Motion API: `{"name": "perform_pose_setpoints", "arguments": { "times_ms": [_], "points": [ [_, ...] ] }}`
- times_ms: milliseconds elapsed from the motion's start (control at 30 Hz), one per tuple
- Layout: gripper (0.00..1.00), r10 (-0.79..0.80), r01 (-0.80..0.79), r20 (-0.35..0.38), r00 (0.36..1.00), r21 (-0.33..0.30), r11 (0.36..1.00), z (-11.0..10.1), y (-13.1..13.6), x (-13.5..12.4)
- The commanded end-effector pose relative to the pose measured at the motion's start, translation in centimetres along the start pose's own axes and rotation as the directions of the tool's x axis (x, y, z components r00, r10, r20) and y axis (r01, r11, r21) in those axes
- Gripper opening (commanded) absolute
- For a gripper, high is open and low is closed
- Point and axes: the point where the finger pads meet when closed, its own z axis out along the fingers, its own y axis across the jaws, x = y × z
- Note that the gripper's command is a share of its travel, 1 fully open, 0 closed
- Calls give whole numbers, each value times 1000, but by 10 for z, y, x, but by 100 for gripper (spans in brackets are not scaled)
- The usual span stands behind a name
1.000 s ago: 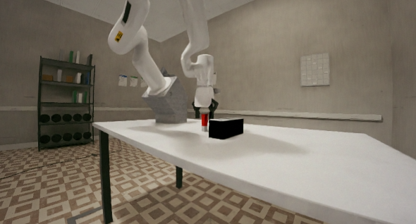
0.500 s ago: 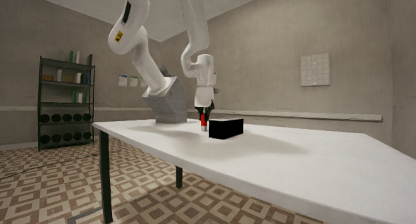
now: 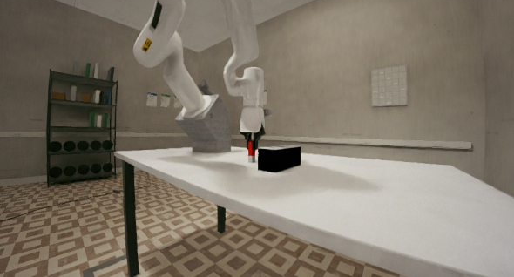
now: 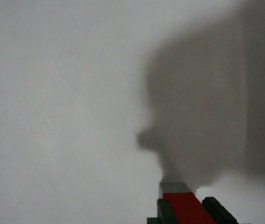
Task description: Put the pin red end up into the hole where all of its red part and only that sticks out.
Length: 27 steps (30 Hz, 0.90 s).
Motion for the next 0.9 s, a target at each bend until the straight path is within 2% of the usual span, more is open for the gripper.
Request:
{"name": "perform_pose_setpoints", "arguments": {
  "times_ms": [0,233,267,800,833,867],
  "points": [
    [0,0,0,0,1000,-1,1000,0,0,0],
    [0,0,0,0,1000,-1,1000,0,0,0],
    [0,0,0,0,1000,-1,1000,-10,1,0],
    [0,0,0,0,1000,-1,1000,-10,1,0],
    [0,0,0,0,1000,-1,1000,-20,1,0],
    [0,0,0,0,1000,-1,1000,-20,1,0]
  ]
}}
